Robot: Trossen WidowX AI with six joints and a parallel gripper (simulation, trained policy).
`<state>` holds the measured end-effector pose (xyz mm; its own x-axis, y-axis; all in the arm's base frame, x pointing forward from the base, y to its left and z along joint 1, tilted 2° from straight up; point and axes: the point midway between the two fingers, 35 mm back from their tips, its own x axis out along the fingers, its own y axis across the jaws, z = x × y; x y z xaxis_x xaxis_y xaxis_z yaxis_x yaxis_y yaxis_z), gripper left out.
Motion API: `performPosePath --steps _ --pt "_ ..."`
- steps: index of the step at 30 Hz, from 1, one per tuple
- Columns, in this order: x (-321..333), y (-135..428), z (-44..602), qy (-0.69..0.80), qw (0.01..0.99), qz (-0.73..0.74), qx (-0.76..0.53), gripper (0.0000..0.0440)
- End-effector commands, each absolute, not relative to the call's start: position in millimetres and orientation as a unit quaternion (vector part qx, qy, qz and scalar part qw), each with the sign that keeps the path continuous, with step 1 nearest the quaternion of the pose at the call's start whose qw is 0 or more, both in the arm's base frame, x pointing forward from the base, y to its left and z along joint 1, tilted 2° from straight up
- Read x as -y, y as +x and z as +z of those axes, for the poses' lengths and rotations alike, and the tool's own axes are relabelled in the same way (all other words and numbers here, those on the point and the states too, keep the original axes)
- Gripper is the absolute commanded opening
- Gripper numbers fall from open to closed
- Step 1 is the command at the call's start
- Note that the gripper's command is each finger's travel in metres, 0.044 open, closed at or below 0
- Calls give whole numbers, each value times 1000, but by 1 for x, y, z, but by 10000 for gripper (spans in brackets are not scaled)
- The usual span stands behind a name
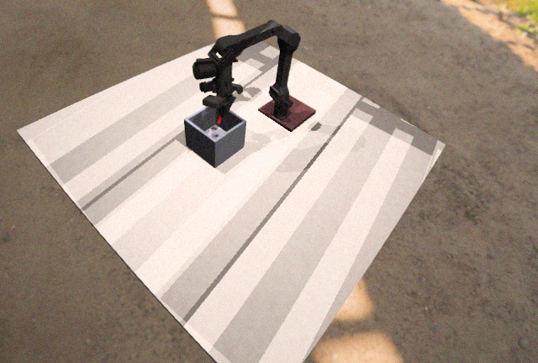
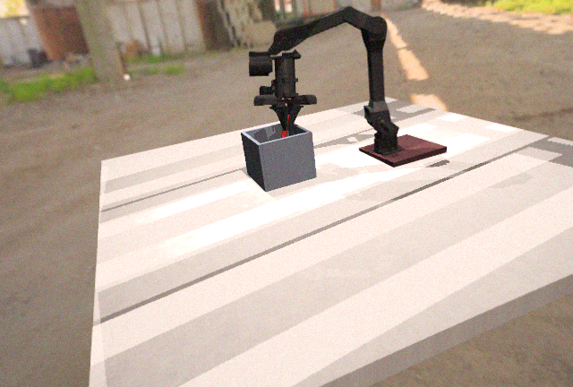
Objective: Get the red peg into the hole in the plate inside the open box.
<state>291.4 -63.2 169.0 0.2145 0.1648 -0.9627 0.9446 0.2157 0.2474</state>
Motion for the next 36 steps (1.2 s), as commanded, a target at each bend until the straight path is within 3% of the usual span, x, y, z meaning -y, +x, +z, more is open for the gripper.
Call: performPosePath --steps 1,21,36 --pt "63 297 159 524 572 -332 -537 0" --pt "54 321 113 495 582 -290 -576 0" --pt "55 318 81 459 588 -284 -602 57"
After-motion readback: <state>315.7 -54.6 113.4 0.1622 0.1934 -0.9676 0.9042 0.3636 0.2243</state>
